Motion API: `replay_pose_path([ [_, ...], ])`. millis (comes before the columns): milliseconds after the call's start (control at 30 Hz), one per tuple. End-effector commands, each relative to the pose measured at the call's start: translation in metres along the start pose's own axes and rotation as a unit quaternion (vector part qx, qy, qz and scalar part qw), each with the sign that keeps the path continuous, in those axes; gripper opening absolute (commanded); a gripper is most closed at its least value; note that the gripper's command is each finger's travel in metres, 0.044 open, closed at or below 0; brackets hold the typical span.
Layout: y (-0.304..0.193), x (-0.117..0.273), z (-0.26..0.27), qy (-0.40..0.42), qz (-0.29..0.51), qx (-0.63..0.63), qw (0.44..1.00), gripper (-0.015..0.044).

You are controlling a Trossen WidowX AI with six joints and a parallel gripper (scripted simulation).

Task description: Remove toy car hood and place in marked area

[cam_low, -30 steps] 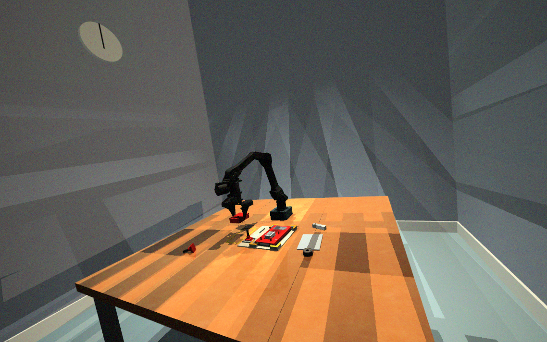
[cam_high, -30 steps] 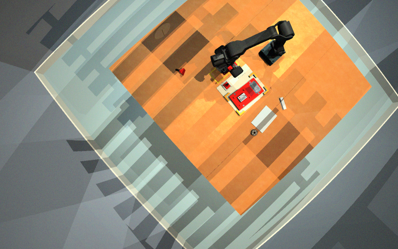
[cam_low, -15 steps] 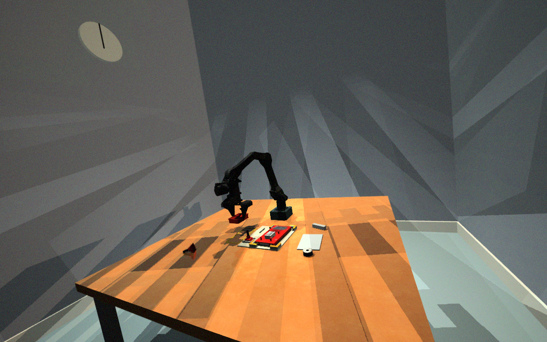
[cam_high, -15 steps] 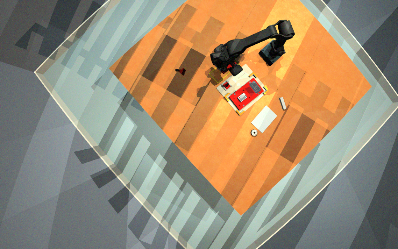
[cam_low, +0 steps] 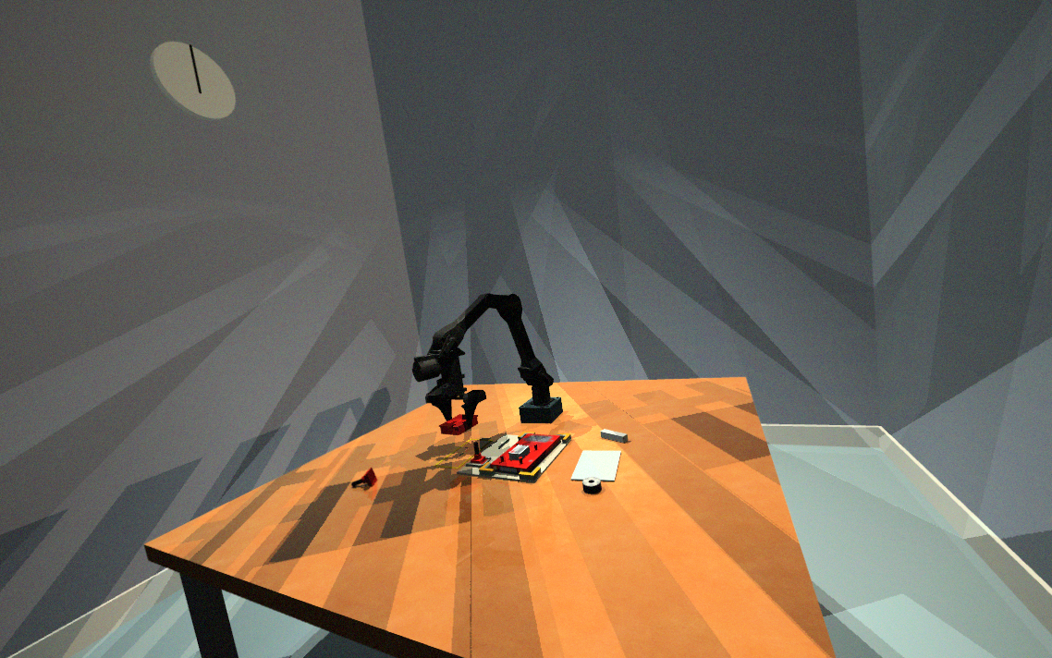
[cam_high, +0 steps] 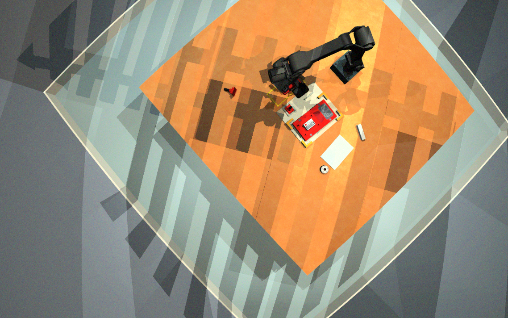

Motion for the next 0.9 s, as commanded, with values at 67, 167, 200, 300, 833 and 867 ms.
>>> replay_pose_path([
  [67, 0.000, -0.007, 0.000, 0.001, 0.001, 0.001, 1.000, 0.0000],
  [167, 0.000, -0.010, 0.000, 0.001, 0.001, 0.001, 1.000, 0.0000],
  [200, 0.000, -0.011, 0.000, 0.001, 0.001, 0.001, 1.000, 0.0000],
  [300, 0.000, -0.014, 0.000, 0.001, 0.001, 0.001, 1.000, 0.0000],
  [833, 0.000, -0.030, 0.000, 0.001, 0.001, 0.001, 1.000, 0.0000],
  [867, 0.000, -0.031, 0.000, 0.001, 0.001, 0.001, 1.000, 0.0000],
])
Point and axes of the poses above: the point midway between the two fingers, 35 mm back from their tips, its own x axis back along the fingers, its own z axis across the jaws, y = z × x, the point moved 5 cm from there along x, back along the fingers, and after that the axes turned 11 degrees about x, right-handed, at the moved point
